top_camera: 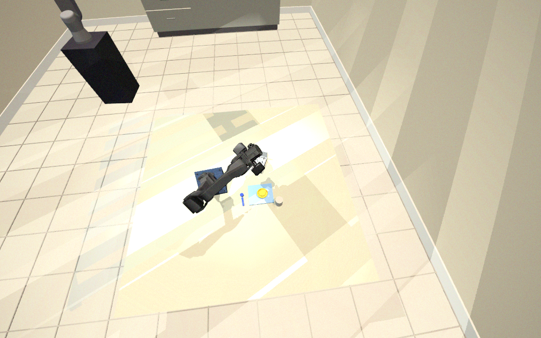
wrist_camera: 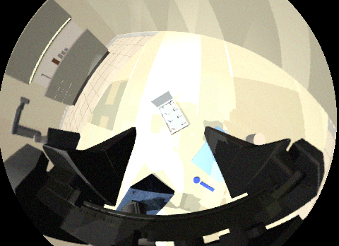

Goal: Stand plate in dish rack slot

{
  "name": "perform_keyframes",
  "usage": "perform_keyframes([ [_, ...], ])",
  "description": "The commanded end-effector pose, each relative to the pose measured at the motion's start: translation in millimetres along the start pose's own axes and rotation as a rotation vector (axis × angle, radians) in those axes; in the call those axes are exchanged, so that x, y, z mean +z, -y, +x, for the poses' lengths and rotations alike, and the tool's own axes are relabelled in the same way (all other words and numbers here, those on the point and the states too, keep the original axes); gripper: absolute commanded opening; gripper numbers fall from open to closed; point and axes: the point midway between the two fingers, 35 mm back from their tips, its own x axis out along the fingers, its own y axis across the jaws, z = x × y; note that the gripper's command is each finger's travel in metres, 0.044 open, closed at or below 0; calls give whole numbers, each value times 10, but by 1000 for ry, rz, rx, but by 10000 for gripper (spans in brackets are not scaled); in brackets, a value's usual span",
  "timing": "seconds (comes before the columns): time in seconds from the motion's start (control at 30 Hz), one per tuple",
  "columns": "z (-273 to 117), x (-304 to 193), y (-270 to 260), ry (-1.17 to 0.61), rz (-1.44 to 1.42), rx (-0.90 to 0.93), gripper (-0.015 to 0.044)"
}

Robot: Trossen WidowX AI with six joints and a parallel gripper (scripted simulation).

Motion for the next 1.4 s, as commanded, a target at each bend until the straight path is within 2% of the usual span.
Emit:
perform_keyframes([
  [0.0,112,-63,216,-66,91,-62,400],
  [0.83,591,-883,1481,-488,558,-542,400],
  [1.37,715,-991,1568,-497,567,-553,400],
])
